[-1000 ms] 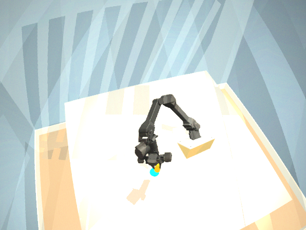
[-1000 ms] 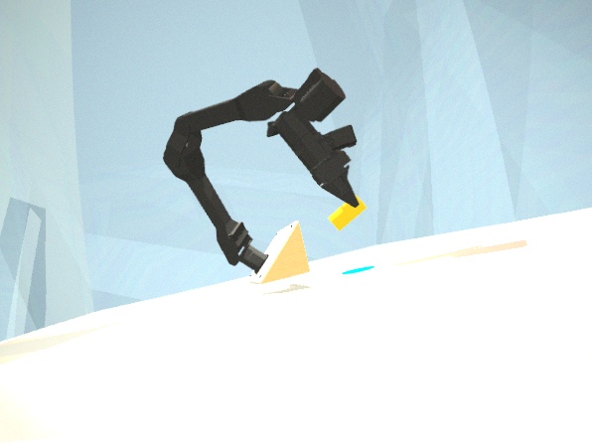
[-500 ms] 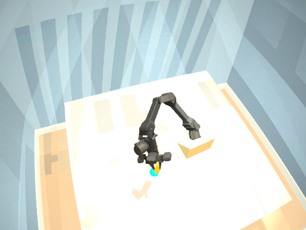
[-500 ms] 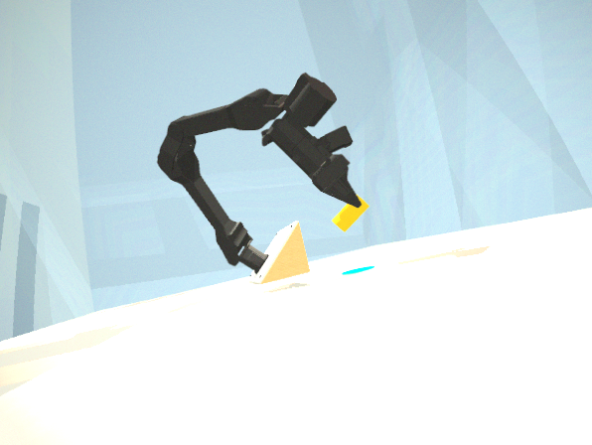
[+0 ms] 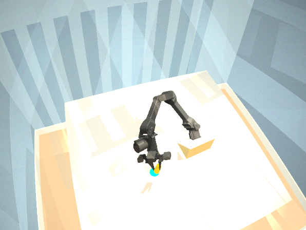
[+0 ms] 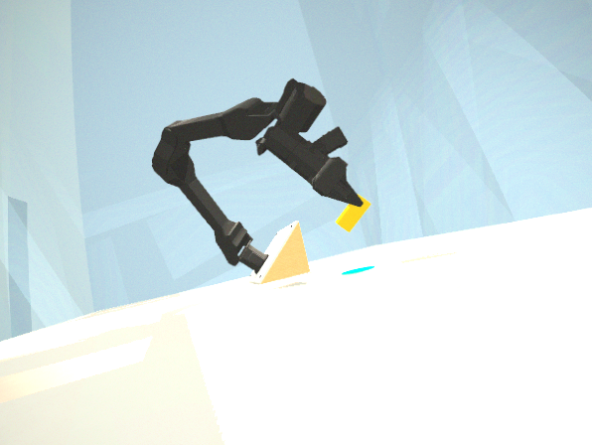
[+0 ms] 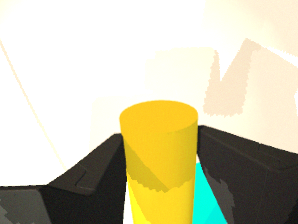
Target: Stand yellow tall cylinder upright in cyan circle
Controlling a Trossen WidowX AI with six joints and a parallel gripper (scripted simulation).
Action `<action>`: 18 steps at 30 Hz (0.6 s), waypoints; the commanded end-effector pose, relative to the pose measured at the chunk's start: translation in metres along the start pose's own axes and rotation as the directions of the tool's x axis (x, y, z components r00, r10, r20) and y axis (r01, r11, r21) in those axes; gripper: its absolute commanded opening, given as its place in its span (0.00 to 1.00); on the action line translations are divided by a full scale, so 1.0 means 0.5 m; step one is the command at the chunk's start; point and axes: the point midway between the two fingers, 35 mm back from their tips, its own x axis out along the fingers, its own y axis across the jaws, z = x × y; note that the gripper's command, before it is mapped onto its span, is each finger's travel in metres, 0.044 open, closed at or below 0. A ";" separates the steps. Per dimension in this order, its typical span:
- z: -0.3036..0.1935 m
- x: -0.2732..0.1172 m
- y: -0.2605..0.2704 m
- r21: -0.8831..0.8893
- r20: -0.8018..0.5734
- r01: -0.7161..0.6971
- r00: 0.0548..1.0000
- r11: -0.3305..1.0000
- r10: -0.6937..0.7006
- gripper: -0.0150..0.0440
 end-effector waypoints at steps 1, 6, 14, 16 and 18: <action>0.002 -0.008 -0.002 -0.007 0.041 0.000 0.999 1.000 0.000 0.43; 0.002 -0.008 -0.003 -0.012 0.078 -0.003 0.997 1.000 0.004 0.43; 0.001 -0.010 -0.005 -0.020 0.137 -0.005 0.991 1.000 0.008 0.43; 0.001 -0.011 -0.005 -0.022 0.152 -0.005 0.988 1.000 0.008 0.43; 0.001 -0.011 -0.005 -0.025 0.167 -0.005 0.986 1.000 0.009 0.43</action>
